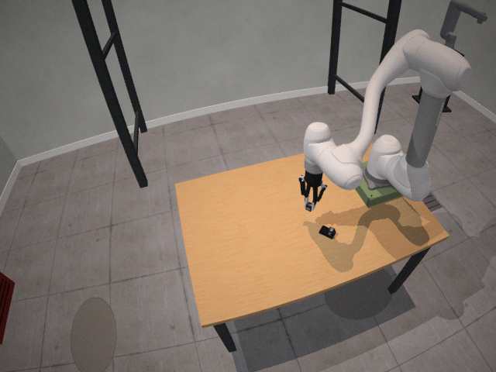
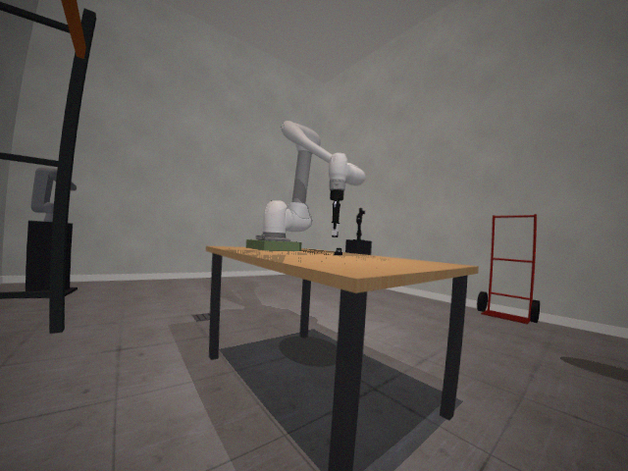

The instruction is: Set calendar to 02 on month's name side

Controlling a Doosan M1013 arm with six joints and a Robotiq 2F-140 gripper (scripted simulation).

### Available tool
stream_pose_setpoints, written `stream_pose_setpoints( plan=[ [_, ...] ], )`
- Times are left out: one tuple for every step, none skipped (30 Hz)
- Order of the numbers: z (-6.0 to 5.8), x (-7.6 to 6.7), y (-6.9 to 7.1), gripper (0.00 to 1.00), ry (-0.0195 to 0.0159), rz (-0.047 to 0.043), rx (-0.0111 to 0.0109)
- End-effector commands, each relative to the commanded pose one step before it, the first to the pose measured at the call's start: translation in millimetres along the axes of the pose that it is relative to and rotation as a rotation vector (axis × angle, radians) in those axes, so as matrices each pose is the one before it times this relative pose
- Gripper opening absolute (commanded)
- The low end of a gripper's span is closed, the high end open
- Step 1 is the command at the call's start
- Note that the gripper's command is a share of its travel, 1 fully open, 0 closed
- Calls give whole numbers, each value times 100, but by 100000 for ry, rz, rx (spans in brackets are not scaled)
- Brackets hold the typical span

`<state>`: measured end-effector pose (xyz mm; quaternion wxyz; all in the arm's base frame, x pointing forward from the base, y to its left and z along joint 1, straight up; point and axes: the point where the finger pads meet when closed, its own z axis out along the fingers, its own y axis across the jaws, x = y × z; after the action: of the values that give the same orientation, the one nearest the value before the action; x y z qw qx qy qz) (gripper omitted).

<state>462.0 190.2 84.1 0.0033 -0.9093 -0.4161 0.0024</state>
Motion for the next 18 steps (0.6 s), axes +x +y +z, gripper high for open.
stream_pose_setpoints(
  plan=[
    [66, -288, 1153, 24, -372, 17423, -606],
    [5, -4, 61, 24, 0, 919, 0],
    [37, -34, 504, 24, 0, 7577, 0],
    [3, 0, 34, 24, 0, 505, 0],
    [35, 1, 470, 24, 0, 7034, 0],
    [24, 21, 316, 24, 0, 4728, 0],
    [6, 9, 80, 24, 0, 1205, 0],
    [24, 37, 320, 24, 0, 4814, 0],
    [19, 39, 246, 24, 0, 3714, 0],
    [14, 34, 176, 24, 0, 2673, 0],
    [9, 25, 114, 24, 0, 1736, 0],
    [5, 15, 62, 24, 0, 952, 0],
    [0, 0, 0, 24, 0, 0, 0],
    [0, 0, 0, 24, 0, 0, 0],
    [2, 6, 24, 24, 0, 373, 0],
    [0, 1, 4, 24, 0, 56, 0],
    [0, 0, 0, 24, 0, 0, 0],
    [0, 0, 0, 24, 0, 0, 0]
  ],
)
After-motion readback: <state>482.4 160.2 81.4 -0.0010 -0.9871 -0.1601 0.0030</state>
